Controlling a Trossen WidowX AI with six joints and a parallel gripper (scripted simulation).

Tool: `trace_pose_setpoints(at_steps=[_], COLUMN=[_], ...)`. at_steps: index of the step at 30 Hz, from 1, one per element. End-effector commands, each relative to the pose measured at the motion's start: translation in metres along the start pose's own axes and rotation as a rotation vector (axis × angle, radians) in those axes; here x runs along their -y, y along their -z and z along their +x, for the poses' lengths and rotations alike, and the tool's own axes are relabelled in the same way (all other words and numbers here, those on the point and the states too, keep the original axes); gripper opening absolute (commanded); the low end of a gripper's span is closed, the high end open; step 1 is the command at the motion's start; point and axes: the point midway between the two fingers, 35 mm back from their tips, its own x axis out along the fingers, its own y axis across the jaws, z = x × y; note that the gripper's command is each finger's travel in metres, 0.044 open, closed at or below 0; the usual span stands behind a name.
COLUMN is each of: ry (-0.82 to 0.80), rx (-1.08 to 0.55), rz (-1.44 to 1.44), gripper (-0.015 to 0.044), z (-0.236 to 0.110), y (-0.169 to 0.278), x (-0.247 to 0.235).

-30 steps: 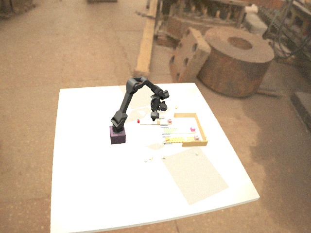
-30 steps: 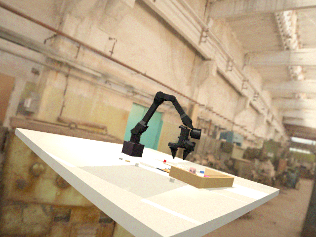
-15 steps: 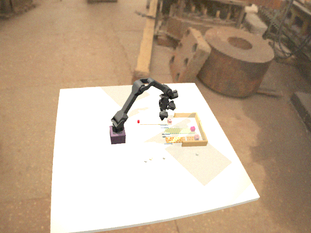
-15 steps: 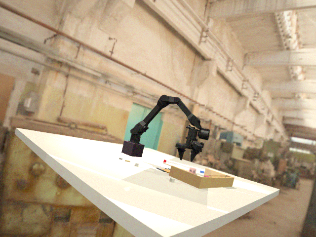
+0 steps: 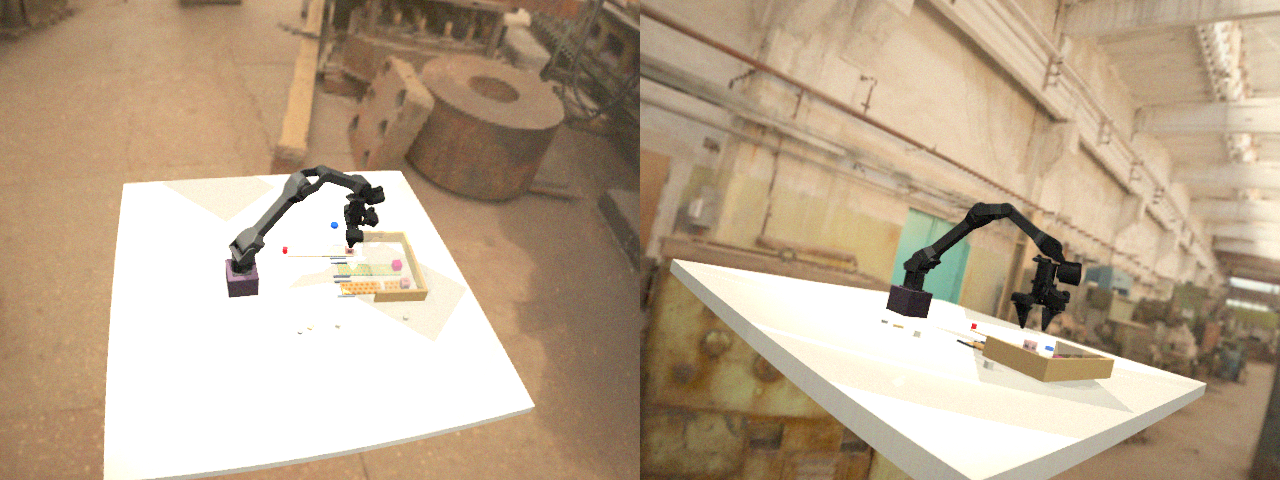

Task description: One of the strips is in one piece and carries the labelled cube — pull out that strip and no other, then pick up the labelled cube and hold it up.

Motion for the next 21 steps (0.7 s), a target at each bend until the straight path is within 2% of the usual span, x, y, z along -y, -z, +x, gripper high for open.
trace_pose_setpoints(at_steps=[1,6,21], ry=[0.005,0.005,0.005], rx=[-0.006,-0.006,-0.005], rz=[-0.003,-0.003,-0.003], gripper=[0.0388,0.0256,0.025], z=[0.003,0.01,0.035], y=[-0.005,-0.006,-0.007], x=[0.001,0.001,0.001])
